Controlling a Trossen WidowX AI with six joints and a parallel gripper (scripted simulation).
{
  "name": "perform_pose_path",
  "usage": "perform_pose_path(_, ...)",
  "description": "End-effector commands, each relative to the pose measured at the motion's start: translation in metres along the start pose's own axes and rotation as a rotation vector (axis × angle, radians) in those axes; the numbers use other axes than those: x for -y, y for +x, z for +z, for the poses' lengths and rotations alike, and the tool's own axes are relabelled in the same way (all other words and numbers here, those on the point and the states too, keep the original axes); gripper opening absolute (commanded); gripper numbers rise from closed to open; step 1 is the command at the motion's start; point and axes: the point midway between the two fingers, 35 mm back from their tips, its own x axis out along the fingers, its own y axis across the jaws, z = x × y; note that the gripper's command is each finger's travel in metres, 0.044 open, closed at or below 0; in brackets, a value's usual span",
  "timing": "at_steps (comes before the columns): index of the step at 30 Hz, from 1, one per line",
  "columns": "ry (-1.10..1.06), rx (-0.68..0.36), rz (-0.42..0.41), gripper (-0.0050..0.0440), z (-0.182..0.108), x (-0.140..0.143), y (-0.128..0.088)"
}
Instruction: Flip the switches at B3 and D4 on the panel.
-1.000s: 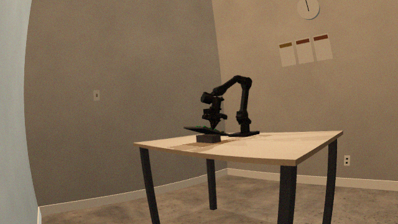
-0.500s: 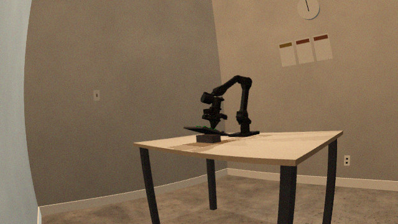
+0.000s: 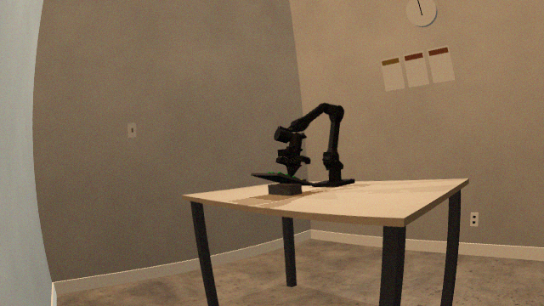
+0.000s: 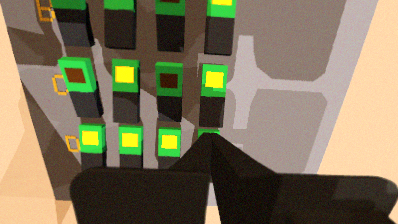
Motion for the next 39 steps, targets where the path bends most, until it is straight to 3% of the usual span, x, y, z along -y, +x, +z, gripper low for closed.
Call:
perform_pose_path(1,-0.001,0.025,-0.006,-0.005,0.006,0.001,-0.007)
perform_pose_path(5,-0.003,0.056,-0.005,-0.005,0.007,0.002,-0.055)
perform_pose_path(7,-0.003,0.056,-0.005,-0.005,0.007,0.002,-0.055)
perform_pose_path(10,-0.003,0.062,-0.005,-0.005,0.004,0.001,-0.074)
perform_pose_path(15,0.0,0.043,-0.007,-0.005,0.007,-0.002,-0.07)
perform_pose_path(22,0.002,0.047,-0.004,-0.005,0.05,-0.036,-0.078)
perform_pose_path(39,0.0,0.047,-0.001,-0.005,0.048,-0.036,-0.078)
